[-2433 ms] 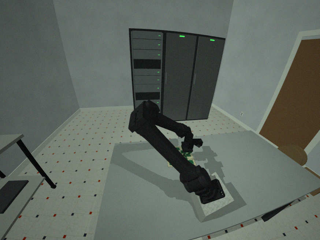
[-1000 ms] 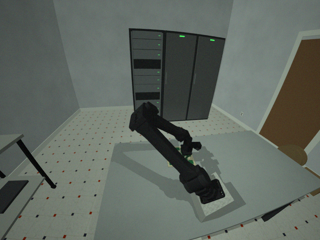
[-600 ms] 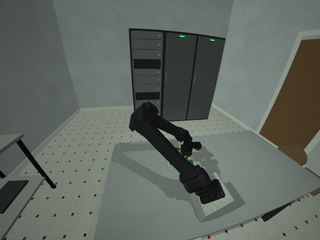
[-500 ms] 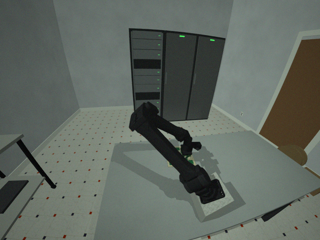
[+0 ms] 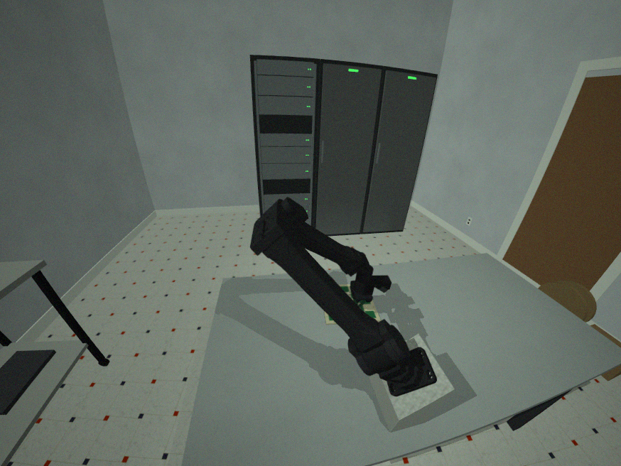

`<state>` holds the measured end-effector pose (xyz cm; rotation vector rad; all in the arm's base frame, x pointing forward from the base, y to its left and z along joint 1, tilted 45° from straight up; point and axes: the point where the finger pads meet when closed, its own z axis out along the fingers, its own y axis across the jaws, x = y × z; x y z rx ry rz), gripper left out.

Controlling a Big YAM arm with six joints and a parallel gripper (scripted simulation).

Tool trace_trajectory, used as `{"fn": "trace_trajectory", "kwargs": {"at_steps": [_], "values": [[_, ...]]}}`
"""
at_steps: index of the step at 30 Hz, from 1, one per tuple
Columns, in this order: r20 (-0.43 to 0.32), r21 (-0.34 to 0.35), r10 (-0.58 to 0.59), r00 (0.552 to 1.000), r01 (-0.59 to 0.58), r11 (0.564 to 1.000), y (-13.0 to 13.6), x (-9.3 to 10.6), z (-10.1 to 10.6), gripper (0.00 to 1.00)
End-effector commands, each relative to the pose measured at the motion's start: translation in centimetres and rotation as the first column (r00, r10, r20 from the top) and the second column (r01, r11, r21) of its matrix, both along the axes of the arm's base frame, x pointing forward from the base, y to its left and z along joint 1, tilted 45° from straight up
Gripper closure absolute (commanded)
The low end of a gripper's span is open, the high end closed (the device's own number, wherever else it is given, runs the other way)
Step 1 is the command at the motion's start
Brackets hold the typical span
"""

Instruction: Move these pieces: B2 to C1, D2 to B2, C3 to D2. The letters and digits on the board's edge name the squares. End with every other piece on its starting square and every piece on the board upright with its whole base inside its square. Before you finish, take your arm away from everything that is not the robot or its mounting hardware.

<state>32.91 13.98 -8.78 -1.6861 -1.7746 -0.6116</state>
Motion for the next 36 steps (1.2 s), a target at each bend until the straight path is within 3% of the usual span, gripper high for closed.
{"fn": "trace_trajectory", "kwargs": {"at_steps": [1, 29, 36], "values": [[0.000, 0.000, 0.006, 1.000, -0.006, 1.000, 0.5, 0.0, -0.3, 1.00], [0.001, 0.000, 0.007, 1.000, -0.007, 1.000, 0.5, 0.0, -0.3, 1.00], [0.047, -0.001, -0.014, 0.999, 0.014, 1.000, -1.7, 2.2, 2.0, 1.00]]}}
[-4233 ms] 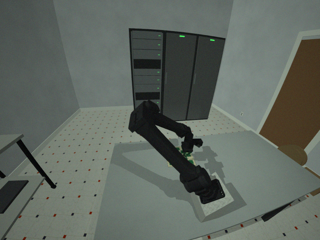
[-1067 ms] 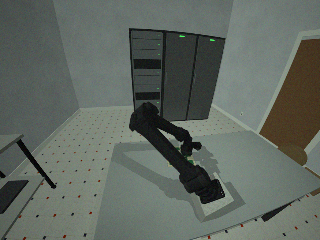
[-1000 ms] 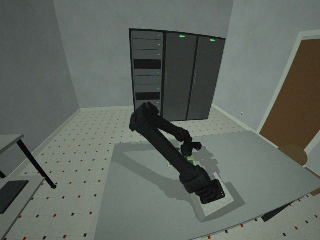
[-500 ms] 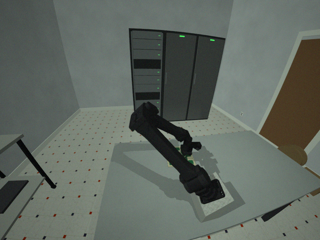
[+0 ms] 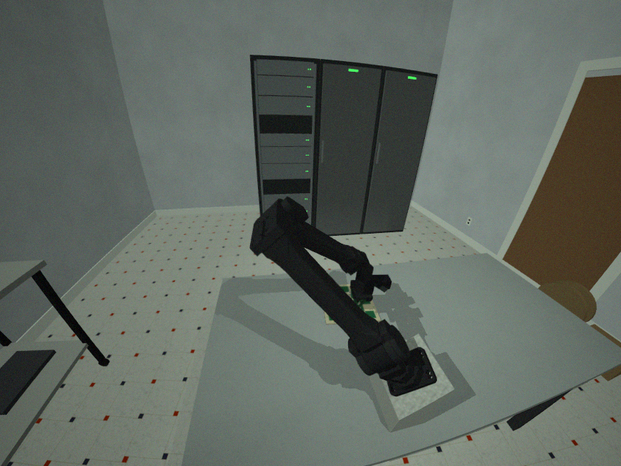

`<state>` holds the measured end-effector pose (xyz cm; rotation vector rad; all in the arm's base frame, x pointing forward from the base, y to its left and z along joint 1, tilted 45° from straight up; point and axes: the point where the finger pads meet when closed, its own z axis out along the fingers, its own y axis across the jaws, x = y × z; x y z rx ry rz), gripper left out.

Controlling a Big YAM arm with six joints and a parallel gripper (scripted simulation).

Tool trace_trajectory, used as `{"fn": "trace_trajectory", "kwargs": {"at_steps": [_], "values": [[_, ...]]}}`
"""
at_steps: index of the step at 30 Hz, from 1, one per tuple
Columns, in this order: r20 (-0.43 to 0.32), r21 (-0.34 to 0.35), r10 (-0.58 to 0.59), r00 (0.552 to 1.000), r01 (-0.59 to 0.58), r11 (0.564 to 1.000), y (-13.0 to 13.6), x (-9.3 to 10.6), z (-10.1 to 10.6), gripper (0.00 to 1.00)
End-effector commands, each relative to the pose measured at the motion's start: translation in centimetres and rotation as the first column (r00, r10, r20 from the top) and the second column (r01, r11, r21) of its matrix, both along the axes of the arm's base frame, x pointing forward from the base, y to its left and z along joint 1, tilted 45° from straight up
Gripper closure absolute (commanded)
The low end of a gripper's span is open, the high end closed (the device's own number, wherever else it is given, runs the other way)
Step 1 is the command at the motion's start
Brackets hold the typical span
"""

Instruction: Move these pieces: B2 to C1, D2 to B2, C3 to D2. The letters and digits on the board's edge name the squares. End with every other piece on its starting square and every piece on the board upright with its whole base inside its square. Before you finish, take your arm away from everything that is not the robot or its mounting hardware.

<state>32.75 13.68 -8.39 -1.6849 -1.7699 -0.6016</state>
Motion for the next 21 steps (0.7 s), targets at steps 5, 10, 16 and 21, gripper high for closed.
{"fn": "trace_trajectory", "kwargs": {"at_steps": [5, 10, 16, 21], "values": [[0.060, -0.003, -0.015, 0.998, 0.015, 1.000, -3.4, 2.7, 3.6, 1.00], [0.064, -0.007, -0.014, 0.998, 0.015, 1.000, -6.1, 3.2, 6.4, 1.00], [0.037, -0.004, -0.015, 0.999, 0.015, 1.000, -7.6, 3.1, 7.0, 1.00], [-0.003, 0.002, 0.020, 1.000, -0.020, 1.000, -6.2, 0.8, 6.4, 1.00]]}}
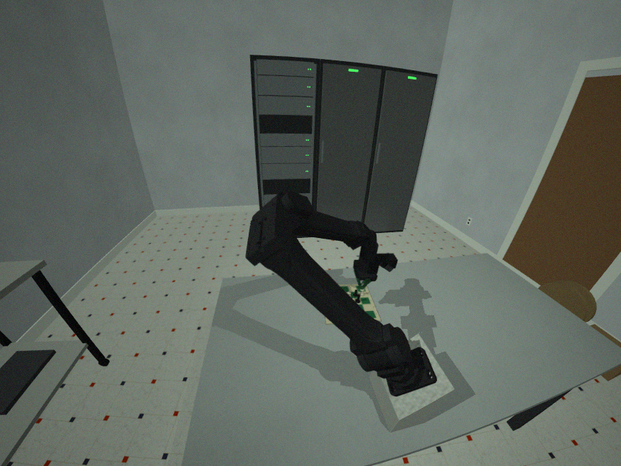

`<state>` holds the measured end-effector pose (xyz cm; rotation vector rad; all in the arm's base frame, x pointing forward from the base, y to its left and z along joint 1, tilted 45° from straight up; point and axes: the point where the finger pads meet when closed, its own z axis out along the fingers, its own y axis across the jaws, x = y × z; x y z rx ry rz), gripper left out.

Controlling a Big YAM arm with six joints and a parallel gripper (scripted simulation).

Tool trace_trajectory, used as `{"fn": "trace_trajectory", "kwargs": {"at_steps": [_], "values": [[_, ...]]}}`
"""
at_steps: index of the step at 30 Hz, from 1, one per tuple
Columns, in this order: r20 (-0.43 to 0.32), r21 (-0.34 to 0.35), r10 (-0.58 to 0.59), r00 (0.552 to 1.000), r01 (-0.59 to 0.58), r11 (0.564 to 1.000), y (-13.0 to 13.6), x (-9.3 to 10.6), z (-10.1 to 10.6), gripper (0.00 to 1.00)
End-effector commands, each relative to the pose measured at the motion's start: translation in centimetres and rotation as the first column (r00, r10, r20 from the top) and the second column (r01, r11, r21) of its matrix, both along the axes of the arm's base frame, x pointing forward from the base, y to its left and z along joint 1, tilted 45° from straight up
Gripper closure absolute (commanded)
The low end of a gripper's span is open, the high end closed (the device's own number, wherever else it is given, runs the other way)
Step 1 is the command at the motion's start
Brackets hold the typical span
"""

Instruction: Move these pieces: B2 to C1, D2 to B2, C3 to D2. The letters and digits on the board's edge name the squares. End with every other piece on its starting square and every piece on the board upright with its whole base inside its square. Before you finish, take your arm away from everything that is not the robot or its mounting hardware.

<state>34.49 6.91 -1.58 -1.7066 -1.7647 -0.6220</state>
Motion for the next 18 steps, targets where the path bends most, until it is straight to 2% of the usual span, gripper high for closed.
{"fn": "trace_trajectory", "kwargs": {"at_steps": [1, 3, 6, 8, 12, 16, 18], "values": [[-0.016, 0.005, 0.041, 0.999, -0.041, 0.999, 0.6, -0.9, -0.4, 1.00], [0.011, 0.000, 0.041, 0.999, -0.041, 0.999, 0.4, 0.5, 0.0, 1.00], [0.024, -0.002, 0.041, 0.999, -0.041, 0.999, 0.5, 0.6, 0.5, 1.00], [0.026, -0.002, 0.026, 0.999, -0.026, 1.000, 1.6, 0.9, 2.1, 1.00], [0.031, 0.004, 0.033, 0.999, -0.033, 0.999, 5.4, 0.8, 5.9, 1.00], [0.031, -0.002, 0.035, 0.999, -0.035, 0.999, 5.7, 0.7, 6.2, 1.00], [0.001, -0.001, 0.000, 1.000, 0.000, 1.000, 4.5, 0.8, 5.2, 1.00]]}}
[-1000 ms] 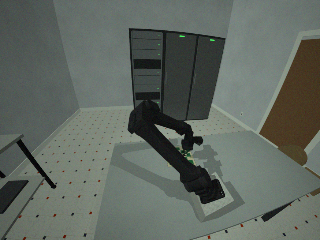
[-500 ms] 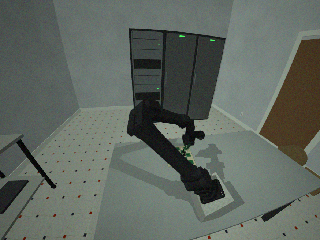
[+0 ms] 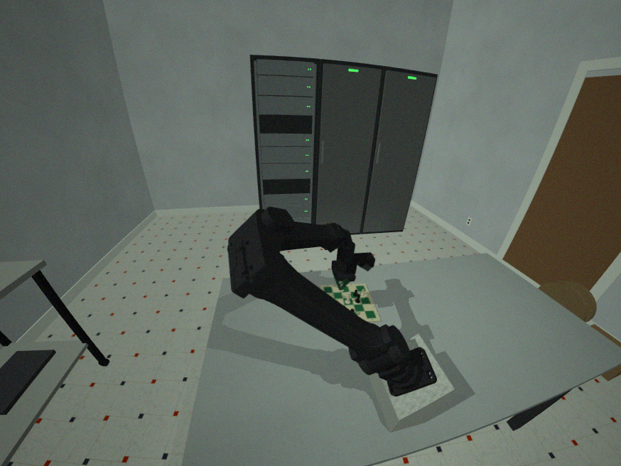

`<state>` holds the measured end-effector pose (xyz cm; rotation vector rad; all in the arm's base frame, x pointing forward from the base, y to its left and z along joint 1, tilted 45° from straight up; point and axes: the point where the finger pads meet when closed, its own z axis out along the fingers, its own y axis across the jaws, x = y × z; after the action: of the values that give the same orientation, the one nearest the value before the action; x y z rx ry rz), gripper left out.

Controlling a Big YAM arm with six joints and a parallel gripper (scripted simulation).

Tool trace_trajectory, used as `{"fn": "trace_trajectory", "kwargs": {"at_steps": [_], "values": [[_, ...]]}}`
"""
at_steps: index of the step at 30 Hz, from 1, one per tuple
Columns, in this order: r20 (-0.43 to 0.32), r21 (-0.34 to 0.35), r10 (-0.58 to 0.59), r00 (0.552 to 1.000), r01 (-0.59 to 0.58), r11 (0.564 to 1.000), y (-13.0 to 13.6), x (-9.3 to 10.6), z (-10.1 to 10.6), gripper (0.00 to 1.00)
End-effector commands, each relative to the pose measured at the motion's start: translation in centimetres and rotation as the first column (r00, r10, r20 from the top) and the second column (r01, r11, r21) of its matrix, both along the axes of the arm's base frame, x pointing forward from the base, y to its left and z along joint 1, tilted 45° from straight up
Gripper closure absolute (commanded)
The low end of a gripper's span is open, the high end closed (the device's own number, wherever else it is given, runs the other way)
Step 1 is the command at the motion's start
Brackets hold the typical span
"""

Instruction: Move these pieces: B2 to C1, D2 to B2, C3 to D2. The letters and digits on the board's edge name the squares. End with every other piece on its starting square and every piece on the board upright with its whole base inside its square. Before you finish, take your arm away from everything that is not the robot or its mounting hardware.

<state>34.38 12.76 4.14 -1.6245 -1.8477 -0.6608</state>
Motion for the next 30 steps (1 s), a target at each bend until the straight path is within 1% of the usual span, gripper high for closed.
{"fn": "trace_trajectory", "kwargs": {"at_steps": [1, 7, 9, 11, 13, 14, 15, 21, 28, 30], "values": [[-0.062, -0.019, -0.069, 0.996, 0.068, 0.997, -1.3, 0.7, -0.6, 1.00], [-0.068, -0.017, -0.056, 0.996, 0.055, 0.998, -0.8, 0.3, -0.7, 1.00], [-0.051, -0.016, -0.054, 0.997, 0.054, 0.998, -0.8, 0.3, -0.2, 1.00], [-0.047, -0.016, -0.043, 0.998, 0.043, 0.999, -0.3, 0.1, -0.7, 1.00], [-0.047, -0.016, -0.043, 0.998, 0.043, 0.999, -0.3, 0.1, -0.7, 1.00], [-0.042, -0.015, -0.035, 0.999, 0.035, 0.999, 0.1, 0.3, -0.8, 1.00], [-0.057, -0.016, -0.035, 0.998, 0.034, 0.999, 0.1, -0.2, -1.3, 1.00], [-0.059, -0.013, -0.035, 0.998, 0.035, 0.999, 1.4, -0.5, -2.5, 1.00], [-0.060, -0.013, -0.035, 0.998, 0.035, 0.999, 3.7, -0.9, -4.9, 1.00], [-0.060, -0.013, -0.035, 0.998, 0.035, 0.999, 3.7, -0.9, -4.9, 1.00]]}}
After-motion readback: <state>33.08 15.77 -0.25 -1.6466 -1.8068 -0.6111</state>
